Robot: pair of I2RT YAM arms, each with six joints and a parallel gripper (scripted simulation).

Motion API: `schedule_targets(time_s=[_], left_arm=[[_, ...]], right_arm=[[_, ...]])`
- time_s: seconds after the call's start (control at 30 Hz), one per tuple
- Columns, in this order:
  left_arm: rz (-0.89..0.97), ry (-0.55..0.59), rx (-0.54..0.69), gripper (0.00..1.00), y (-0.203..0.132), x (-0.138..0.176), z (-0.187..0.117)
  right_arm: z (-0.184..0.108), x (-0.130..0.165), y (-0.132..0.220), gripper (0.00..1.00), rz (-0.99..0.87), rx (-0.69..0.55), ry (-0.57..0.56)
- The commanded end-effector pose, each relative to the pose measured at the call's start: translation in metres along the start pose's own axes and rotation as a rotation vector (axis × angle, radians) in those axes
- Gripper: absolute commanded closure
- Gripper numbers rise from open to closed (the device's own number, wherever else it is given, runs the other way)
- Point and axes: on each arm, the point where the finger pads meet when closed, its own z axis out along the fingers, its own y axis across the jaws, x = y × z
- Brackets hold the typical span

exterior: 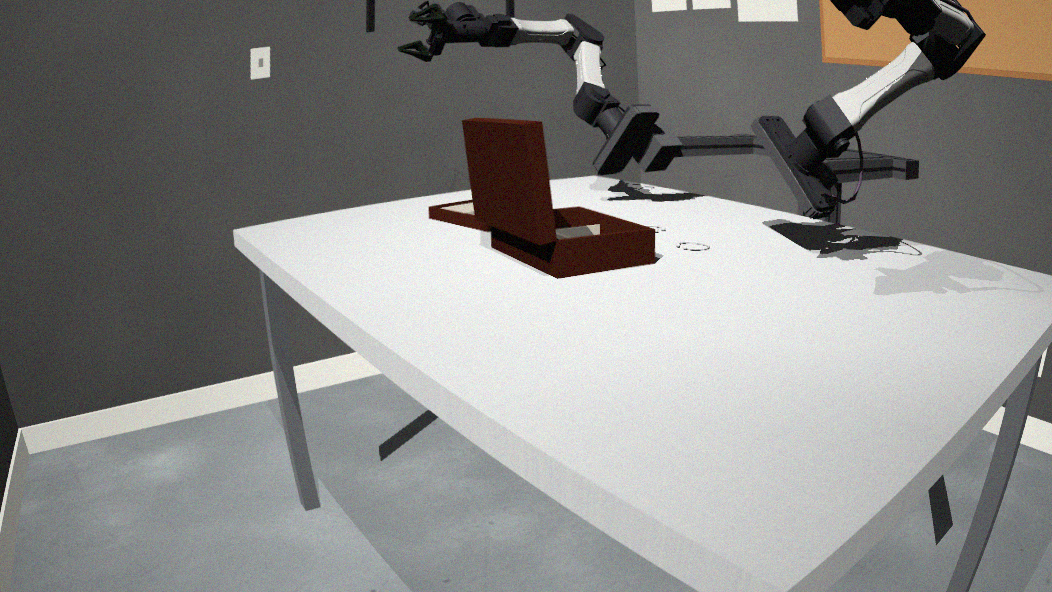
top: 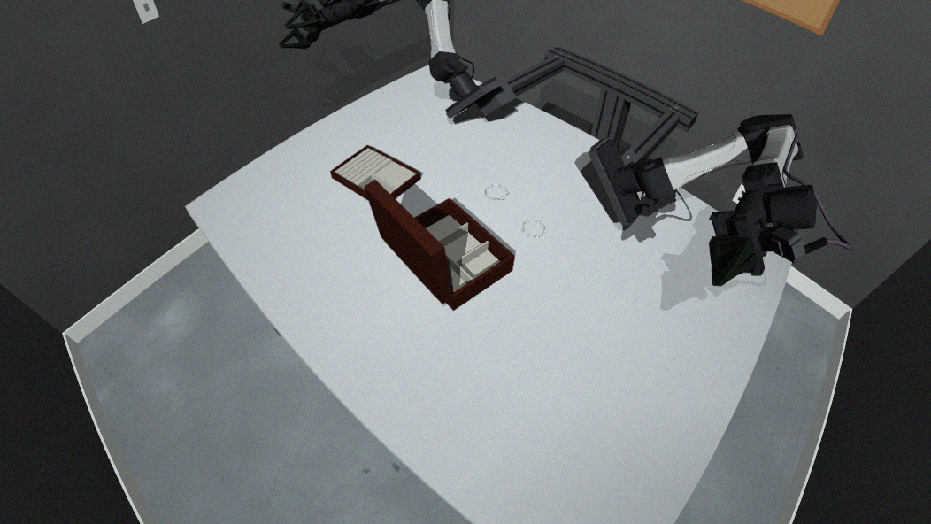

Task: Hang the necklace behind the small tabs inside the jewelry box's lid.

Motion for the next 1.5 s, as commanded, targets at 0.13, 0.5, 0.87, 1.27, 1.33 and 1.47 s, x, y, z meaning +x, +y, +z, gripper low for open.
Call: schedule_targets(time_s=[0.13, 0.5, 0.87, 1.27, 1.33, 1.47], left_arm=[[0.015, 0.003, -0.001, 1.0, -0.002, 0.001, 0.0], [0.013, -0.015, 0.005, 1.0, -0.005, 0.002, 0.001], [0.013, -0.023, 0.004, 1.0, -0.006, -0.002, -0.002], [0.013, -0.045, 0.0, 1.0, -0.004, -0.015, -0.003], [0.013, -0.045, 0.001, 1.0, -0.004, -0.015, -0.003], [0.013, -0.043, 0.003, 1.0, -0.005, -0.014, -0.003]], right_arm=[[-0.004, -0.004, 0.002, 0.0, 0.009, -0.008, -0.01], [-0.005, -0.009, 0.002, 0.0, 0.008, -0.01, -0.025], [-0.006, -0.014, 0.003, 0.0, 0.008, -0.01, -0.039], [-0.003, -0.011, 0.003, 0.0, 0.008, -0.011, -0.028], [-0.002, -0.011, 0.003, 0.0, 0.008, -0.011, -0.027], [-0.002, -0.011, 0.003, 0.0, 0.007, -0.012, -0.026]])
